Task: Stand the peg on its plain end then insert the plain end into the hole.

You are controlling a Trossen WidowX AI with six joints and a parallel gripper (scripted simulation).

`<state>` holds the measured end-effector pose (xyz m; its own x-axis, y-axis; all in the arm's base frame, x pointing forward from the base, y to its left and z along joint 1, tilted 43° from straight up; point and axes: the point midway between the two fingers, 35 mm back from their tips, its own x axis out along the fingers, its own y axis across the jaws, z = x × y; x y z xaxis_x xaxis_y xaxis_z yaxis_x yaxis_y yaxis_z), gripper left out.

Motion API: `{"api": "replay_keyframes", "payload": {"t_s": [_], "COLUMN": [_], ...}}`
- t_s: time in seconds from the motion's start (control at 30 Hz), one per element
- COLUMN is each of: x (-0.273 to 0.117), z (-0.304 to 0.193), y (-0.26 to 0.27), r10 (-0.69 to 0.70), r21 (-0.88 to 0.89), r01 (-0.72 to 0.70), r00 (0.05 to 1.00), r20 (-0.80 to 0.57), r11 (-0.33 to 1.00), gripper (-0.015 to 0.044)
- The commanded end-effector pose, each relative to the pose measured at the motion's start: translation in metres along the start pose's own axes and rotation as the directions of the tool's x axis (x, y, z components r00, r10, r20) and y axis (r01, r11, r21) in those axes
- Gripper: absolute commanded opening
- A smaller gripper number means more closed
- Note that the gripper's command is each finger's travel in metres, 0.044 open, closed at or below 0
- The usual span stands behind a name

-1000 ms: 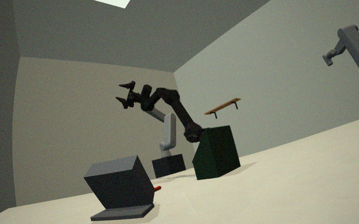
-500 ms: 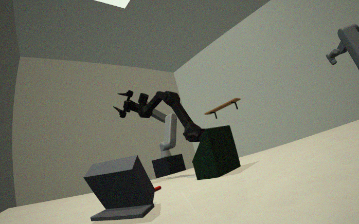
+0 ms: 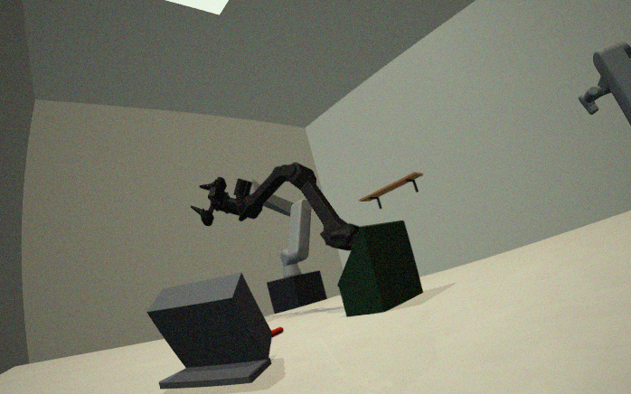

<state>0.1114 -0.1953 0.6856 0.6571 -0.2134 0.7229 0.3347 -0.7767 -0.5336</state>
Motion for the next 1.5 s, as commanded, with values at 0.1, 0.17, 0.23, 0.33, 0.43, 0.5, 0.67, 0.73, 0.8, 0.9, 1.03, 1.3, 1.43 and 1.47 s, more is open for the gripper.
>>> {"api": "replay_keyframes", "payload": {"t_s": [0.1,0.17,0.23,0.33,0.43,0.5,0.67,0.73,0.8,0.9,1.03,1.3,1.43,1.47], "x": [0.003,0.004,0.005,0.005,0.004,0.004,0.003,0.003,0.001,-0.002,-0.008,-0.029,-0.043,-0.048], "z": [-0.008,-0.008,-0.007,-0.004,0.001,0.008,0.023,0.027,0.032,0.044,0.063,0.114,0.144,0.153], "y": [0.054,0.069,0.084,0.107,0.131,0.136,0.153,0.164,0.176,0.201,0.233,0.294,0.320,0.327], "r10": [0.091,0.120,0.150,0.201,0.255,0.272,0.324,0.350,0.379,0.443,0.528,0.696,0.771,0.789], "r21": [0.234,0.295,0.354,0.438,0.516,0.551,0.639,0.667,0.697,0.754,0.817,0.902,0.923,0.927], "r01": [-0.071,-0.087,-0.103,-0.126,-0.149,-0.165,-0.203,-0.212,-0.222,-0.241,-0.264,-0.305,-0.323,-0.328], "r00": [0.993,0.988,0.983,0.971,0.956,0.955,0.943,0.934,0.922,0.894,0.847,0.718,0.635,0.611], "r20": [-0.076,-0.094,-0.110,-0.128,-0.141,-0.118,-0.076,-0.077,-0.077,-0.073,-0.057,0.007,0.050,0.062], "r11": [0.970,0.952,0.930,0.890,0.844,0.818,0.742,0.714,0.682,0.611,0.512,0.306,0.206,0.181], "gripper": [0.0440,0.0440,0.0440,0.0440,0.0440,0.0440,0.0440,0.0440,0.0440,0.0440,0.0440,0.0440,0.0440,0.0440]}}
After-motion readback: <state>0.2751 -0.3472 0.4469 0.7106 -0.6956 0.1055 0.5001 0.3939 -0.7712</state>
